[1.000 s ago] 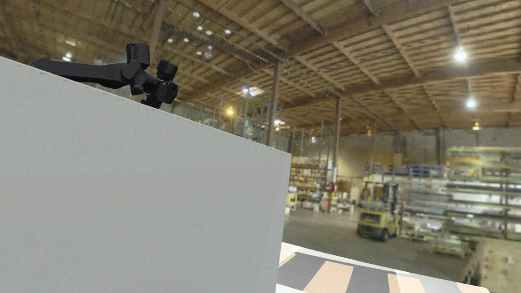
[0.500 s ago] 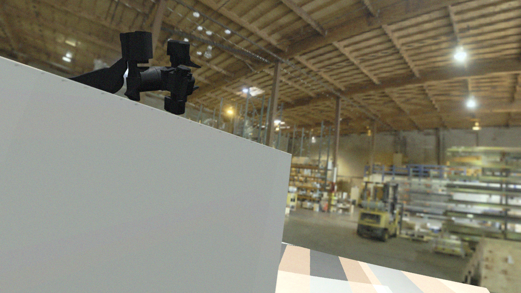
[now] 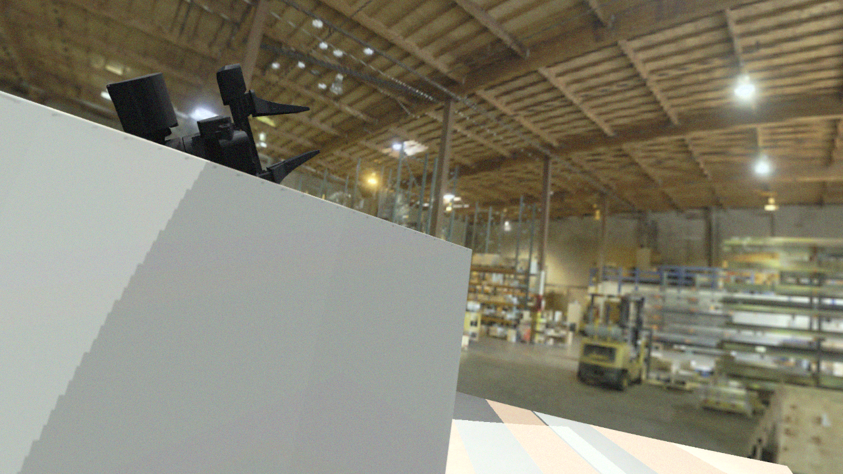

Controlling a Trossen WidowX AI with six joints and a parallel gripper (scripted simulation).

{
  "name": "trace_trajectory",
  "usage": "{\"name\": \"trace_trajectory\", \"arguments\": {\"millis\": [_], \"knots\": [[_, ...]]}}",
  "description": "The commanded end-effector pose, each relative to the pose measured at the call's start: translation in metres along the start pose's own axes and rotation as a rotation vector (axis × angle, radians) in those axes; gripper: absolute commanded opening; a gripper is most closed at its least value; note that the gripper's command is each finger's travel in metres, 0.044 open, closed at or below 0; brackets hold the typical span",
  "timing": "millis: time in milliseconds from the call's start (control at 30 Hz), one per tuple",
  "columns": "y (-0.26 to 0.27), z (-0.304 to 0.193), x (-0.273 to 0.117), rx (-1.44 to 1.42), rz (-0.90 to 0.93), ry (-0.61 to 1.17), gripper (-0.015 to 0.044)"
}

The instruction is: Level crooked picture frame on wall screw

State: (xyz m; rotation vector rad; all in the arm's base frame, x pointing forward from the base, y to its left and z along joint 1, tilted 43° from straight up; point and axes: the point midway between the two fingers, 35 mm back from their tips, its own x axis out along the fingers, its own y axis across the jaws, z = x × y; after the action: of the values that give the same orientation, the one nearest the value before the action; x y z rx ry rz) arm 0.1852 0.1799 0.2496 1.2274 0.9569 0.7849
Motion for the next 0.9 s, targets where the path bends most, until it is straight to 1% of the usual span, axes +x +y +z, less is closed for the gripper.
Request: {"name": "trace_trajectory", "arguments": {"millis": [0, 233, 433, 633, 867], "knots": [[-0.007, 0.023, -0.023, -0.088, 0.010, -0.119, 0.0260], [-0.019, 0.059, -0.072, -0.275, -0.011, -0.377, 0.0260], [-0.032, 0.076, -0.115, -0.438, -0.082, -0.590, 0.0260], [-0.046, 0.083, -0.154, -0.594, -0.199, -0.786, 0.0260], [-0.064, 0.082, -0.196, -0.763, -0.400, -0.988, 0.0260]]}}
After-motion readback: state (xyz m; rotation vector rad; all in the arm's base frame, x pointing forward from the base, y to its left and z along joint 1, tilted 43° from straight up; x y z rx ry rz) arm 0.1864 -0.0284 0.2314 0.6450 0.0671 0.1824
